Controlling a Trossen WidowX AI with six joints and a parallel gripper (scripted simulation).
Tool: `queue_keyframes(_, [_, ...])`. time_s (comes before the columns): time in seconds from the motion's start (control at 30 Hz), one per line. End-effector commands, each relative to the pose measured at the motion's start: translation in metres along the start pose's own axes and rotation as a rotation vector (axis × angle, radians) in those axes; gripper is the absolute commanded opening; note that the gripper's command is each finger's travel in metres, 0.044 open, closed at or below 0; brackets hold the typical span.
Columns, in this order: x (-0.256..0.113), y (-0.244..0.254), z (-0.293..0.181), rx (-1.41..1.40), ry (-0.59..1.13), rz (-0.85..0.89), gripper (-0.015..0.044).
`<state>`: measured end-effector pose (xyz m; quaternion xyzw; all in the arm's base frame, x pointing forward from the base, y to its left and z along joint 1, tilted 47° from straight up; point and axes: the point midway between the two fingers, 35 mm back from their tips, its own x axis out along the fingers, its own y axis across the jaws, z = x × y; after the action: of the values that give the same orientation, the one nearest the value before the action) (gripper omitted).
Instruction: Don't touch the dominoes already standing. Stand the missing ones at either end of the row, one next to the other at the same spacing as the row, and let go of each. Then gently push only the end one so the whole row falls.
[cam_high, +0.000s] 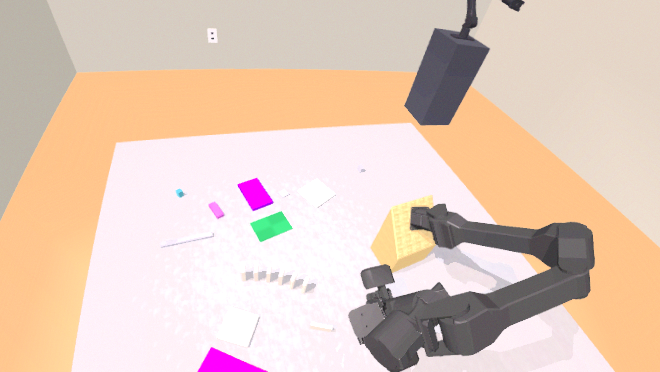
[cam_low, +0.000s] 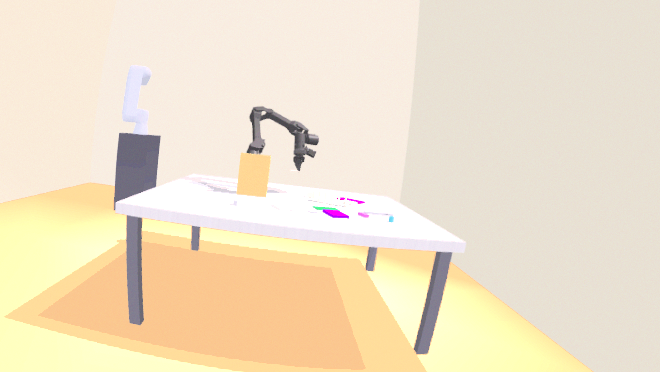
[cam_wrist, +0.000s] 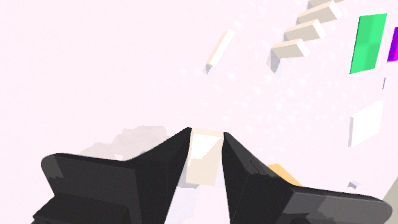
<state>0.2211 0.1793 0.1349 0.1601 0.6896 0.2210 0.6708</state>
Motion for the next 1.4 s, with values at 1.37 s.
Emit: queue_keyframes(1.37, [0.023,0.023,0.005,0.027,-1.038,-0.192,0.0107])
